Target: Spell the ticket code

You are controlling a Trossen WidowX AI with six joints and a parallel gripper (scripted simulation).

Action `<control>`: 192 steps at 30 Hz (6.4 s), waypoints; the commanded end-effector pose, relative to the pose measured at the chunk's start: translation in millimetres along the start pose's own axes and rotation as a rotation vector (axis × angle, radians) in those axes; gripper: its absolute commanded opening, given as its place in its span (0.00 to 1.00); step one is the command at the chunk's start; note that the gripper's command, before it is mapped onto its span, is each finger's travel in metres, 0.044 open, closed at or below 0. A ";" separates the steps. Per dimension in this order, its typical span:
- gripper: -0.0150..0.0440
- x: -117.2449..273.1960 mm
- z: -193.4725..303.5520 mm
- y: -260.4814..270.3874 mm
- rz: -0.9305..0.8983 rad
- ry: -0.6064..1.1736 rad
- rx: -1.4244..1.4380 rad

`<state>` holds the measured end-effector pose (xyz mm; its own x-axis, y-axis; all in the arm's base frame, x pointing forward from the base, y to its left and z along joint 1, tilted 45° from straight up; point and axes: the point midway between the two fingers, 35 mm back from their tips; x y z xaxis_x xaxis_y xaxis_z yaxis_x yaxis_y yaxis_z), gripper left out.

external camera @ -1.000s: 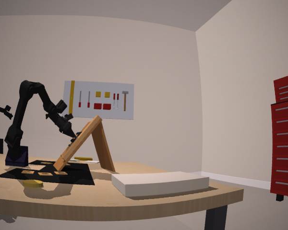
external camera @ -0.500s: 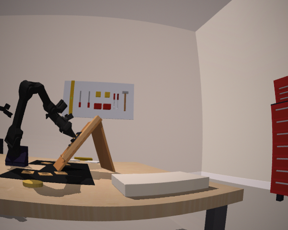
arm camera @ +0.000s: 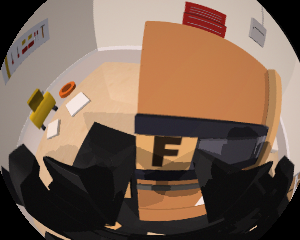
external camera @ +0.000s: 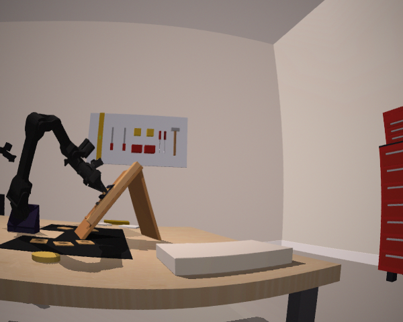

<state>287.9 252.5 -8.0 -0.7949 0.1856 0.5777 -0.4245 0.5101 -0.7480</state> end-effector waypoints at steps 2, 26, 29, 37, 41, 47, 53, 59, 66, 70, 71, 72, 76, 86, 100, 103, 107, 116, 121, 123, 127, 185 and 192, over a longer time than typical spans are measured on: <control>0.25 -0.6 1.7 -2.4 -0.005 0.001 0.004; 0.25 -1.2 5.6 -19.2 -0.004 0.002 0.005; 0.25 -1.2 6.0 -21.3 -0.004 0.002 0.005; 0.25 -1.3 6.8 -27.0 -0.004 0.002 0.005; 0.25 -1.3 7.1 -30.0 -0.004 0.002 0.005; 0.25 -1.3 7.6 -34.3 -0.003 0.002 0.006; 0.25 -1.3 8.1 -38.7 -0.003 0.002 0.006; 0.25 -1.3 8.7 -43.2 -0.003 0.003 0.006; 0.25 -1.4 9.5 -48.2 -0.003 0.003 0.006; 0.25 -1.4 10.0 -51.1 -0.003 0.003 0.006; 0.25 -1.4 10.2 -51.9 -0.003 0.003 0.006; 0.25 -1.4 10.3 -52.6 -0.003 0.003 0.006; 0.25 -1.5 10.8 -55.6 -0.003 0.003 0.007; 0.25 -1.5 12.2 -63.0 -0.002 0.003 0.007; 0.25 -1.6 14.0 -73.6 -0.002 0.003 0.007; 0.25 -1.6 14.5 -76.0 -0.002 0.003 0.008; 0.25 -1.7 15.1 -79.0 -0.002 0.003 0.008; 0.25 -1.7 16.4 -85.9 -0.002 0.003 0.008; 0.25 -1.7 17.3 -89.9 -0.001 0.004 0.008; 0.25 -1.7 17.6 -91.6 -0.001 0.004 0.008; 0.25 -1.7 18.2 -94.8 -0.001 0.004 0.008; 0.75 23.2 18.9 -115.5 -0.002 0.005 0.010; 0.75 30.6 18.0 -114.2 -0.002 0.005 0.010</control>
<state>305.9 185.2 87.5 -0.7912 0.1830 0.5836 -0.4359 0.5007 -0.7479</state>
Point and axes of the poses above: the point midway between the two fingers, 35 mm back from their tips, its own x axis back along the fingers, its own y axis across the jaws, z = x × y, and after that the axes turned 10 degrees about x, right-handed
